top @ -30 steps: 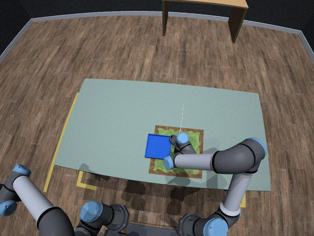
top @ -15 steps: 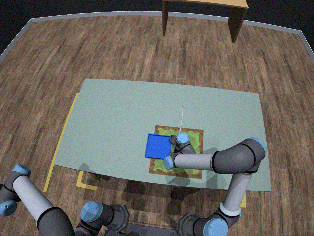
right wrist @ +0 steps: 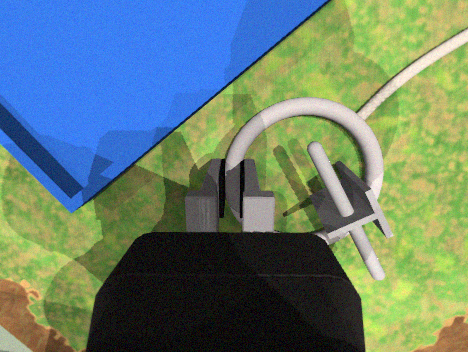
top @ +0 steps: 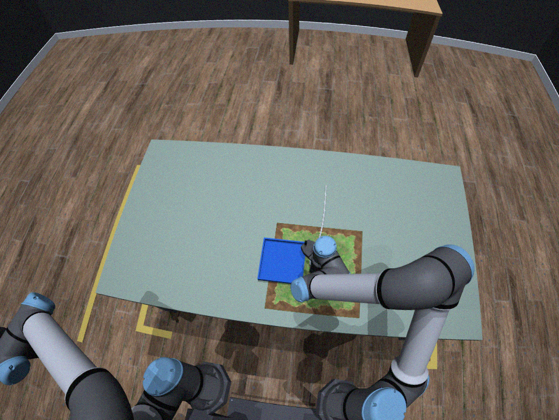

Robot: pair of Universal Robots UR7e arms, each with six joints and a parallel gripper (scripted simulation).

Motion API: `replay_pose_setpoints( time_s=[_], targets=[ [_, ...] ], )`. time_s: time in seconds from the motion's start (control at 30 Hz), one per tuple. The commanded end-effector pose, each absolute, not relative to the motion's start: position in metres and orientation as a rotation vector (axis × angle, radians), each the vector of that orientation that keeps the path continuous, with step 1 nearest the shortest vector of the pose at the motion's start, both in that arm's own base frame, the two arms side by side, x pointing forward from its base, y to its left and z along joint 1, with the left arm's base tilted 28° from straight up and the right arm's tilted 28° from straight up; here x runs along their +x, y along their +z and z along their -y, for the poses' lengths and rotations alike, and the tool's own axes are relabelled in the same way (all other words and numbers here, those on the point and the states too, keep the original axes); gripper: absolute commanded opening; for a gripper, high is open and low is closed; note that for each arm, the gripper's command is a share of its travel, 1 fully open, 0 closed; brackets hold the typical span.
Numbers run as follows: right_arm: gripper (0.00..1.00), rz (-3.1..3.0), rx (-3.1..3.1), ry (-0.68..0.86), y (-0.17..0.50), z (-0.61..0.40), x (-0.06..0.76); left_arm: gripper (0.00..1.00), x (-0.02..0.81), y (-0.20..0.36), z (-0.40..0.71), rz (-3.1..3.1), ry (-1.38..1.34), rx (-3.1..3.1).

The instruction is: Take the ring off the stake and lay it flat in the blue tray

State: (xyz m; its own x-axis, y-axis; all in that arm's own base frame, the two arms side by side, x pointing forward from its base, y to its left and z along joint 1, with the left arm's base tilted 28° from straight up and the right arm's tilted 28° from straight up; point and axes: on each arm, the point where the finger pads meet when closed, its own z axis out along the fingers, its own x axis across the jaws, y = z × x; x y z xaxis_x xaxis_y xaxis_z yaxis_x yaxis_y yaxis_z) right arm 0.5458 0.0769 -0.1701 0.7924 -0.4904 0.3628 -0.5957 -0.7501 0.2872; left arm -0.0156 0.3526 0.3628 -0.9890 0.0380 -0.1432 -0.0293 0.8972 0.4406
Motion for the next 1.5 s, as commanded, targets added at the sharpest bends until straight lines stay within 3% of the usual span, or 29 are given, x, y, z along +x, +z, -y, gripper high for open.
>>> replay_pose_setpoints(
  time_s=[0.0, 1.47],
  targets=[
    [0.0, 0.823, 2.593, 0.376, -0.17, -0.077, 0.548, 1.0, -0.017, 0.362, -0.352, -2.915, 0.68, 0.001],
    [0.0, 0.82, 2.592, 0.376, -0.156, -0.078, 0.543, 1.0, -0.017, 0.362, -0.352, -2.915, 0.68, 0.001]
  ],
)
